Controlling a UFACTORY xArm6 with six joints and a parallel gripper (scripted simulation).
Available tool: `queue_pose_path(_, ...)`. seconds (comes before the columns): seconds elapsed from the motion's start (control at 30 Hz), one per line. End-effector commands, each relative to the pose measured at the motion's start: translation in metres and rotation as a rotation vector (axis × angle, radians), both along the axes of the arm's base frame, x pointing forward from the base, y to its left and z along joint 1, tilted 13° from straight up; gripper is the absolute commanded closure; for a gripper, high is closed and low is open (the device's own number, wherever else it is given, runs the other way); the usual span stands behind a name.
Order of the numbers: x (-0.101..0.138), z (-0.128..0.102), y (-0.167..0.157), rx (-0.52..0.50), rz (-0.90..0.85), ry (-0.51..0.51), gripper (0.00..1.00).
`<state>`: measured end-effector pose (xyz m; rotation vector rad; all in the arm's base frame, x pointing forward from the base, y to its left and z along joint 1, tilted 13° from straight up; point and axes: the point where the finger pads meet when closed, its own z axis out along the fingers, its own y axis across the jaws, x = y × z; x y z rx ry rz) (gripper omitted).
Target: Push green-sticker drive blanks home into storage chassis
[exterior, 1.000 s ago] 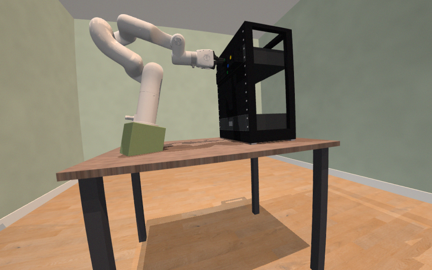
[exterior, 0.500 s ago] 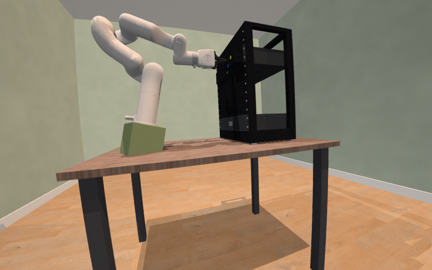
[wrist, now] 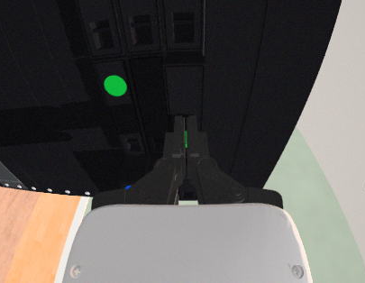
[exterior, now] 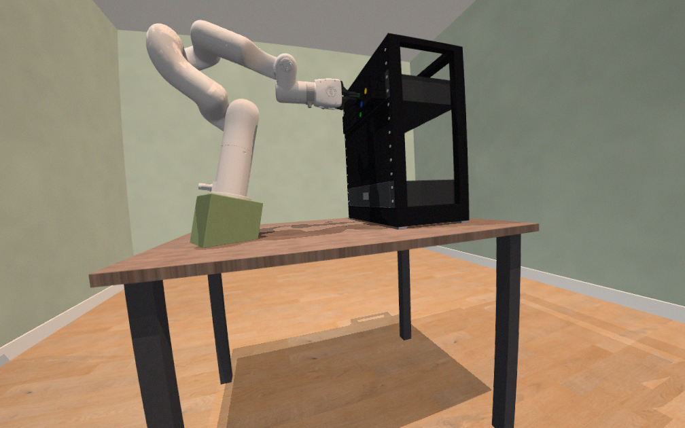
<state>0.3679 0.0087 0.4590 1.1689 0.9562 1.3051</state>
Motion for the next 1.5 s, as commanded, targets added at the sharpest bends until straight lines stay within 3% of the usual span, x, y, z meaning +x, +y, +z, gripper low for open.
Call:
queue_pose_path(0.0,0.0044,0.0029,-0.0006,0.0,0.0,-0.004,1.0)
queue_pose_path(1.47,0.0143,0.0051,-0.0016,0.0,0.0,-0.004,1.0)
